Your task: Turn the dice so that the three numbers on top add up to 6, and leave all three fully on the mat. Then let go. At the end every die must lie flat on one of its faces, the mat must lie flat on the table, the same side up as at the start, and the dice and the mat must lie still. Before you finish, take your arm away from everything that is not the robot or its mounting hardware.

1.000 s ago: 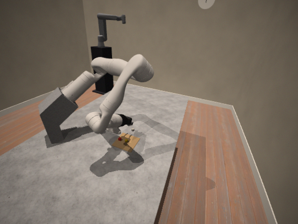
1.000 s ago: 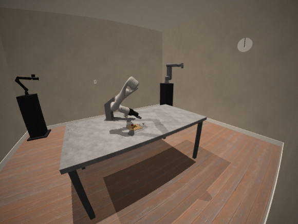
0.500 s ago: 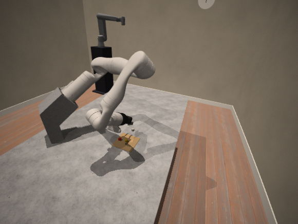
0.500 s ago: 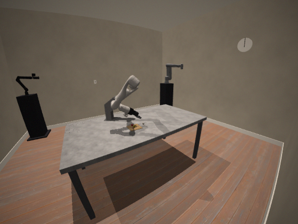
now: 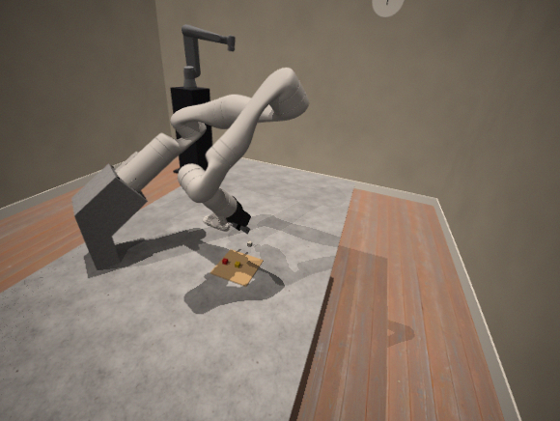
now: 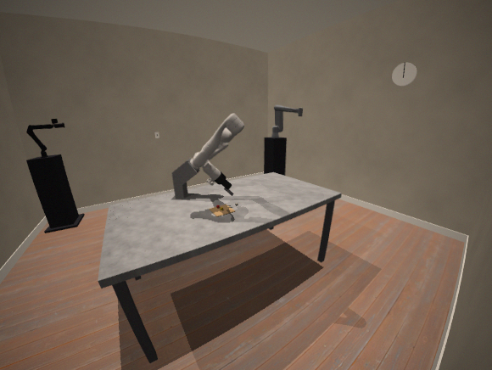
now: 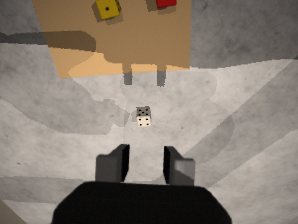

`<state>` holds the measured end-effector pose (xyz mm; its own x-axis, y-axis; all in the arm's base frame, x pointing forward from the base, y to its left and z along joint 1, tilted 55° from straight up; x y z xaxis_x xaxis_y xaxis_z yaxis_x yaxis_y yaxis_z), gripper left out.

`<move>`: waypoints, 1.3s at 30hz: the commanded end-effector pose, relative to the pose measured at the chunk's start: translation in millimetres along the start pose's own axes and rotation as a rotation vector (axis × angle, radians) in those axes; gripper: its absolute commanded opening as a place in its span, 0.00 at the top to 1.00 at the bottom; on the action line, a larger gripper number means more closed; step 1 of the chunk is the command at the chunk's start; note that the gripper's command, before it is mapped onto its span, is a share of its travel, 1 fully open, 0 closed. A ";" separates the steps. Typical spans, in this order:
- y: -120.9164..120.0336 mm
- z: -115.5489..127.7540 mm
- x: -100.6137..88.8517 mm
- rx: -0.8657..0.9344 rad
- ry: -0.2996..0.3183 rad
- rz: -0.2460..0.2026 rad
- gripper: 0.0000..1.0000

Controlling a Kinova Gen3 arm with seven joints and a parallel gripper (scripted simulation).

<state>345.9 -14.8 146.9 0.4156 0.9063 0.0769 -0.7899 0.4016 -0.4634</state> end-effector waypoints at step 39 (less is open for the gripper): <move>-22.6 123.0 32.1 -0.043 0.733 0.120 0.36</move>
<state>321.3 21.1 265.2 0.5293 0.6209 -0.5782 -0.8405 0.2909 -0.4571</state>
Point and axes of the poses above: the point where the finger pads meet when closed, its own x axis out along the fingers, its own y axis across the jaws, z = x × y, the point moved 9 cm from there along -x, back along the fingers, and after that the axes turned 9 degrees about -x, right-handed, at the moved point
